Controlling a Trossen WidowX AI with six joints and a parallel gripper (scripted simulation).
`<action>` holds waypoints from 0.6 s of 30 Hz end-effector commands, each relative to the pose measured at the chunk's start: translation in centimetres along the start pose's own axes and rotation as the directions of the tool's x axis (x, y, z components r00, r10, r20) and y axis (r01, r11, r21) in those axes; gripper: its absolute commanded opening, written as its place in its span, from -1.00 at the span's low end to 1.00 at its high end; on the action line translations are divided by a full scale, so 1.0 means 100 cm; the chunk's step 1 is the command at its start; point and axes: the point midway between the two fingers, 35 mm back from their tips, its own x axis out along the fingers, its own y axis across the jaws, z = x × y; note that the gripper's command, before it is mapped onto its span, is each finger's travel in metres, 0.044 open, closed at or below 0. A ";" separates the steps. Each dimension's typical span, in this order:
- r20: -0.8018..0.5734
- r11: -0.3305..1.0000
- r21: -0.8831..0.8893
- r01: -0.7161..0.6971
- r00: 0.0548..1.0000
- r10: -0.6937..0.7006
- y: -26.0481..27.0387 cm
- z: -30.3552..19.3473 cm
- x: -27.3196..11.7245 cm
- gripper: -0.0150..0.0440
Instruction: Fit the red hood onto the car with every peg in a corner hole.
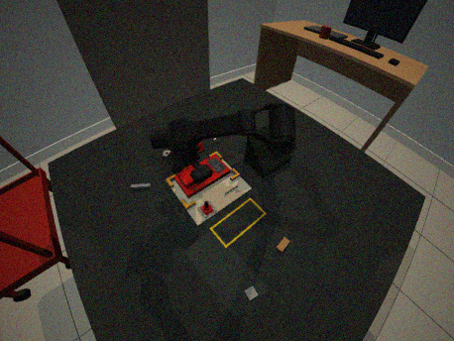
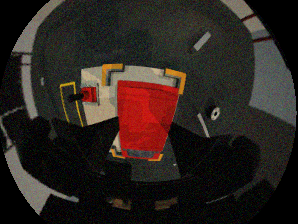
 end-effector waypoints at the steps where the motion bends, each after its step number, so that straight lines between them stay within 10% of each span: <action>1: -0.001 1.000 0.000 -0.003 1.000 0.003 0.000 0.000 0.005 -0.49; 18: -0.002 1.000 0.001 -0.004 1.000 0.004 0.001 -0.001 0.013 -0.49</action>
